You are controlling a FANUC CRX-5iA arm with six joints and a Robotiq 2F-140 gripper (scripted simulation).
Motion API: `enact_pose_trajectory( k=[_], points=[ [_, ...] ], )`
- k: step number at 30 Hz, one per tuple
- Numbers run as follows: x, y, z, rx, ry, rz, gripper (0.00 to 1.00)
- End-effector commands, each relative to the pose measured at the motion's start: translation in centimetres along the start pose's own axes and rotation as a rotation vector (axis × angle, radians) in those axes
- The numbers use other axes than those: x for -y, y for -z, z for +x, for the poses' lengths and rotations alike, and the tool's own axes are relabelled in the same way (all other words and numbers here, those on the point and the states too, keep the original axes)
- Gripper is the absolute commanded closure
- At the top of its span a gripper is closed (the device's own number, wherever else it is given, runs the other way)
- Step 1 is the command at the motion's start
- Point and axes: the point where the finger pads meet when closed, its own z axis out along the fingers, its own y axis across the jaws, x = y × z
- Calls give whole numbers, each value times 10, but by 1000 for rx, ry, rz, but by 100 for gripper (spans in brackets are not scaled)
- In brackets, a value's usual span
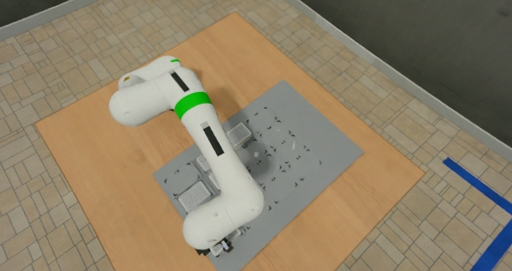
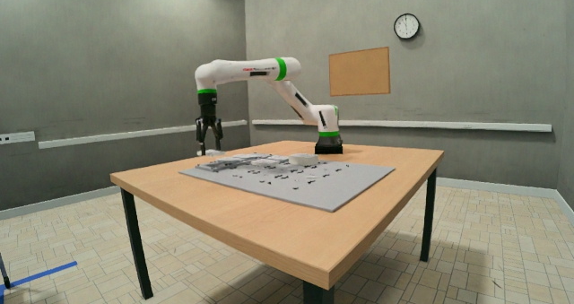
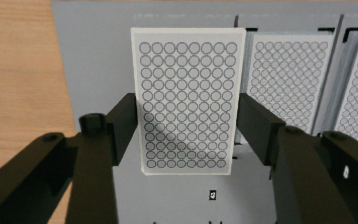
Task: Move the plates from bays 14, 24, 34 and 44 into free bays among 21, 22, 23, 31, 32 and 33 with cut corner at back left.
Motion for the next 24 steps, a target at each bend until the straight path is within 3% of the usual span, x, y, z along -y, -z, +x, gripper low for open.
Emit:
enact_pose_trajectory(
  k=[1, 24],
  points=[
    [-1, 1, -7, -1, 1, 2, 90],
    [-19, 1, -60, -1, 1, 2, 90]
  ],
)
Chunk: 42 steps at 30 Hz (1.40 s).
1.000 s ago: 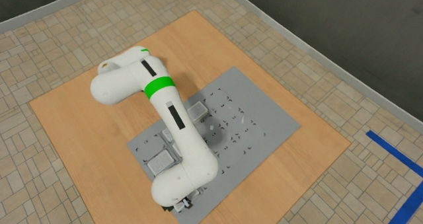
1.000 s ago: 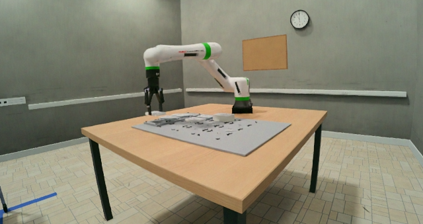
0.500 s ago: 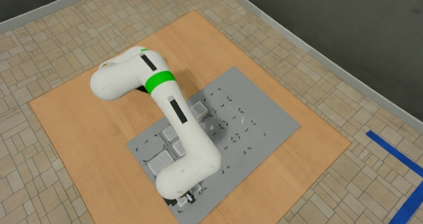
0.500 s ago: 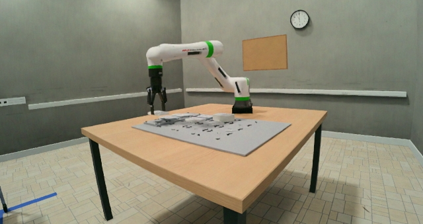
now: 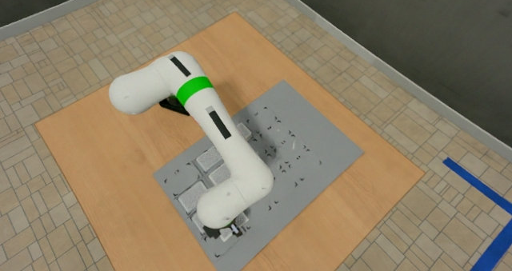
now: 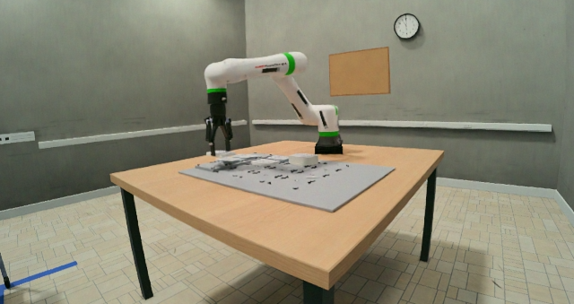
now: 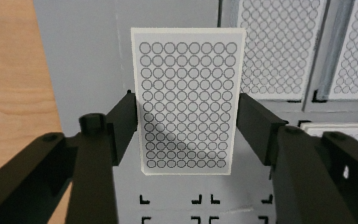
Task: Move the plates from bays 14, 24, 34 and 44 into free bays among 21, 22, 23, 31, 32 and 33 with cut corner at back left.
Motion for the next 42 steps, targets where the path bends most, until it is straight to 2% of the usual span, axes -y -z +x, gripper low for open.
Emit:
enact_pose_trajectory(
  k=[1, 42],
  points=[
    [-1, 2, -4, -1, 0, 3, 90],
    [-31, 1, -95, -1, 0, 3, 90]
  ],
)
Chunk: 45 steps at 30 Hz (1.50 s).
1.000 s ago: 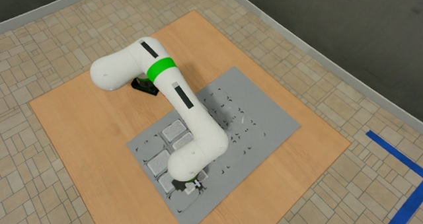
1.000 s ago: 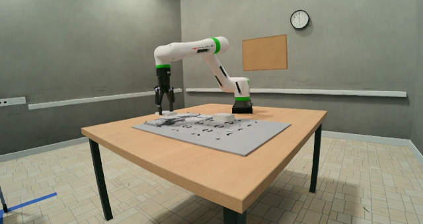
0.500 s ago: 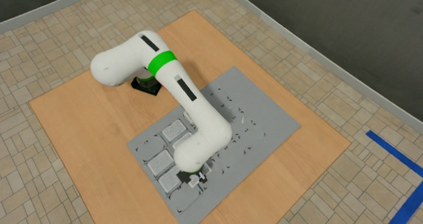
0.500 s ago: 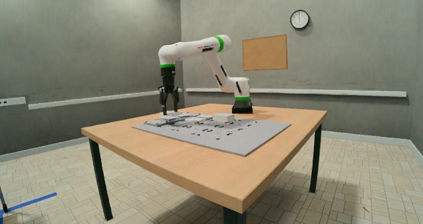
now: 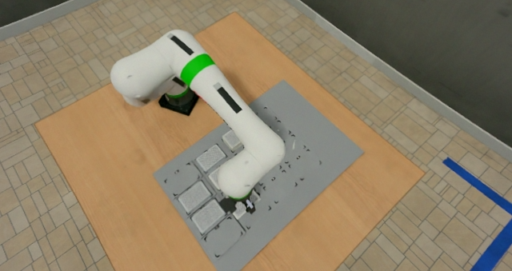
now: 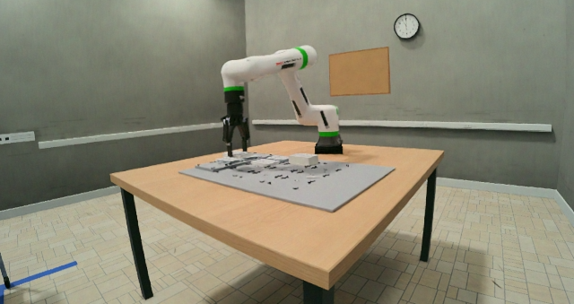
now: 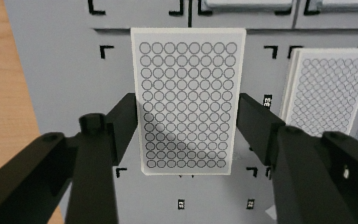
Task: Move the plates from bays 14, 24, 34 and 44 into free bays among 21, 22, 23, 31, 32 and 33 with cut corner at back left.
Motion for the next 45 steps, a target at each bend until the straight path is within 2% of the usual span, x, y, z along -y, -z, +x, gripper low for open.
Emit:
enact_pose_trajectory(
  k=[1, 45],
  points=[
    [-1, 1, -6, -1, 0, 2, 90],
    [-33, 1, -102, 0, 0, 2, 90]
  ],
)
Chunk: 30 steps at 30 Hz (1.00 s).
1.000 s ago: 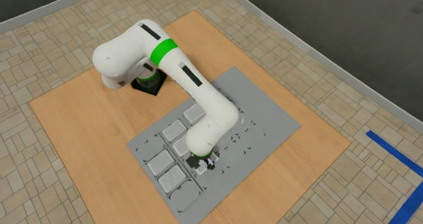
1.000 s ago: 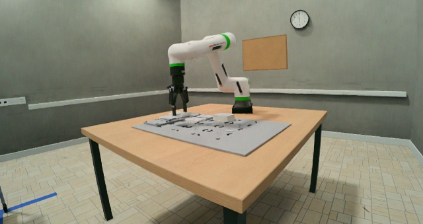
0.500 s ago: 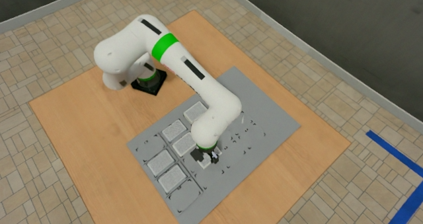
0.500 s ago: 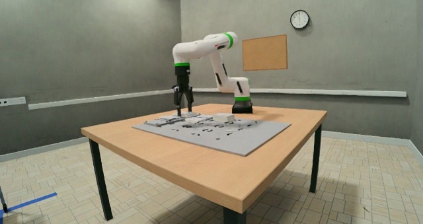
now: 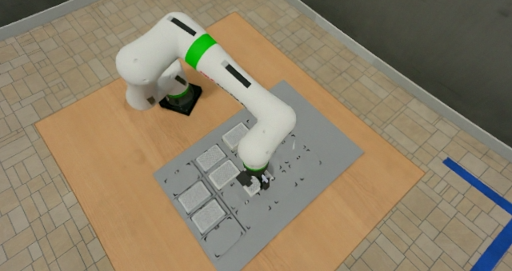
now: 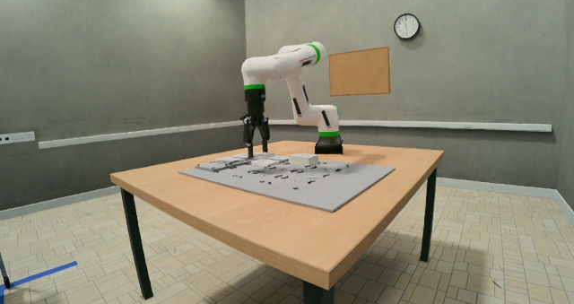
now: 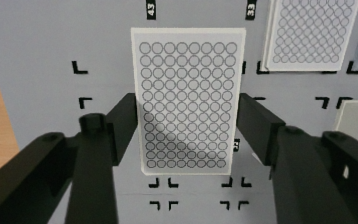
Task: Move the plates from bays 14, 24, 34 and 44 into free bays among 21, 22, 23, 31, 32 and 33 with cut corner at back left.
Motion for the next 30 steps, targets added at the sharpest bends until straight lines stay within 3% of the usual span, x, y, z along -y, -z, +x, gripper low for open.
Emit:
enact_pose_trajectory(
  k=[1, 30],
  points=[
    [0, 1, -2, 0, 0, 2, 90],
    [-23, 1, -72, 0, 0, 2, 90]
  ],
)
